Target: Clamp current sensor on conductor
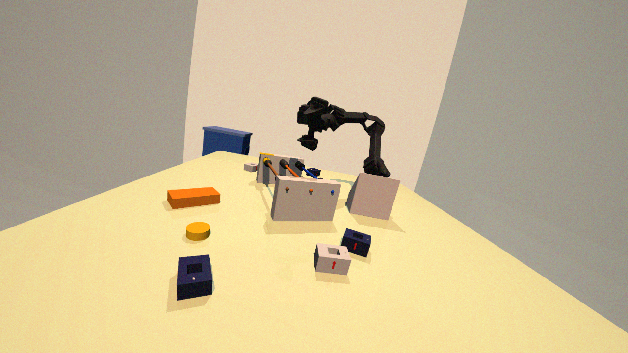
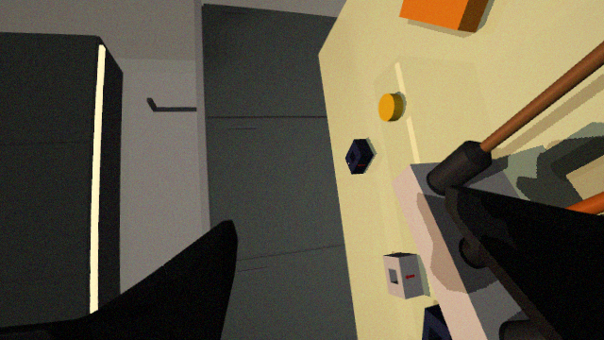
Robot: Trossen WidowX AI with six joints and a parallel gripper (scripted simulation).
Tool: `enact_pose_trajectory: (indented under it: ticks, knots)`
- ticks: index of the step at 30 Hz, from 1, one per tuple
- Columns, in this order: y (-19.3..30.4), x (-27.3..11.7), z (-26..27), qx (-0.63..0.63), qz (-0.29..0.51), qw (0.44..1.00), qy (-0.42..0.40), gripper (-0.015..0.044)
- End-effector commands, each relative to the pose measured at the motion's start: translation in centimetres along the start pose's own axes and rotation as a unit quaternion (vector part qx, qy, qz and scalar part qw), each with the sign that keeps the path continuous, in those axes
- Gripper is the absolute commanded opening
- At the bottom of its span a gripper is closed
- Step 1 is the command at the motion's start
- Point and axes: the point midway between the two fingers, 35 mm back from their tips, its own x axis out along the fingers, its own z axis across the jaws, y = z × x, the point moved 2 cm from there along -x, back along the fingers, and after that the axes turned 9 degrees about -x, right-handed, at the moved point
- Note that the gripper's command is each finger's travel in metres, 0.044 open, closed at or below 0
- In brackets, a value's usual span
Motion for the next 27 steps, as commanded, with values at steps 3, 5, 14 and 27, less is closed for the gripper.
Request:
enact_pose_trajectory:
  ticks: [3, 5, 14, 27]
  knots:
    - [-5.3, -6.0, -3.7, -0.048, -0.171, 0.983, 0.04, 0.044]
    - [-6.8, -8.6, -5.1, -0.065, -0.23, 0.969, 0.064, 0.044]
    - [-9.6, -22.4, -9.8, -0.138, -0.458, 0.848, 0.229, 0.044]
    - [-11.7, -20.7, -11.6, -0.086, -0.379, 0.875, 0.29, 0.044]
